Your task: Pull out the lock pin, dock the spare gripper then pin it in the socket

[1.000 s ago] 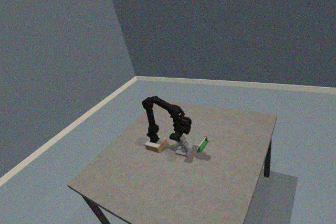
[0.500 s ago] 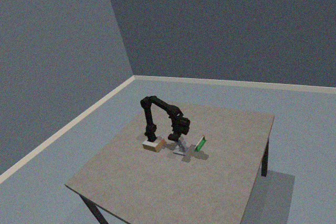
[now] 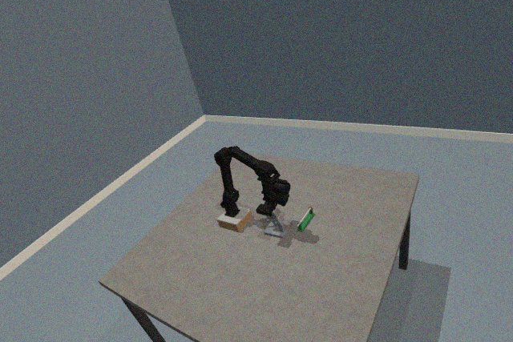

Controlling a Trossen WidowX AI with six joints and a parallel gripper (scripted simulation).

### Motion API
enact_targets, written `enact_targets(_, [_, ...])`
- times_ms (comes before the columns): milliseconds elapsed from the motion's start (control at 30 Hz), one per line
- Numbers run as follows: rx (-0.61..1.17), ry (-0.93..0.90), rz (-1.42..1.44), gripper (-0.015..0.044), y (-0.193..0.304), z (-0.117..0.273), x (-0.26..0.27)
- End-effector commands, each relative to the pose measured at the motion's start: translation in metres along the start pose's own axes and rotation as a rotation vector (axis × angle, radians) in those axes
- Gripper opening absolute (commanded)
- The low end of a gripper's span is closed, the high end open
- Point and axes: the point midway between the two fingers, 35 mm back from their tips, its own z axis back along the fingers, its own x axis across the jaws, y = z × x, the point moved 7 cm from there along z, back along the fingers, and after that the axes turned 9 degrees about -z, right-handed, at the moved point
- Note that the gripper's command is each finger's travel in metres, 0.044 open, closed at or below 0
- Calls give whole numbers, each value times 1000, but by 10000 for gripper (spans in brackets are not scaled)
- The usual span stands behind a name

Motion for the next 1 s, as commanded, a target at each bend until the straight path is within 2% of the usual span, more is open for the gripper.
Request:
enact_targets(0, [-1,0,0,236,0,0,0])
enact_targets(267, [-1,0,0,440,0,0,0])
enact_targets(967, [14,0,-11,440,23,35,-4])
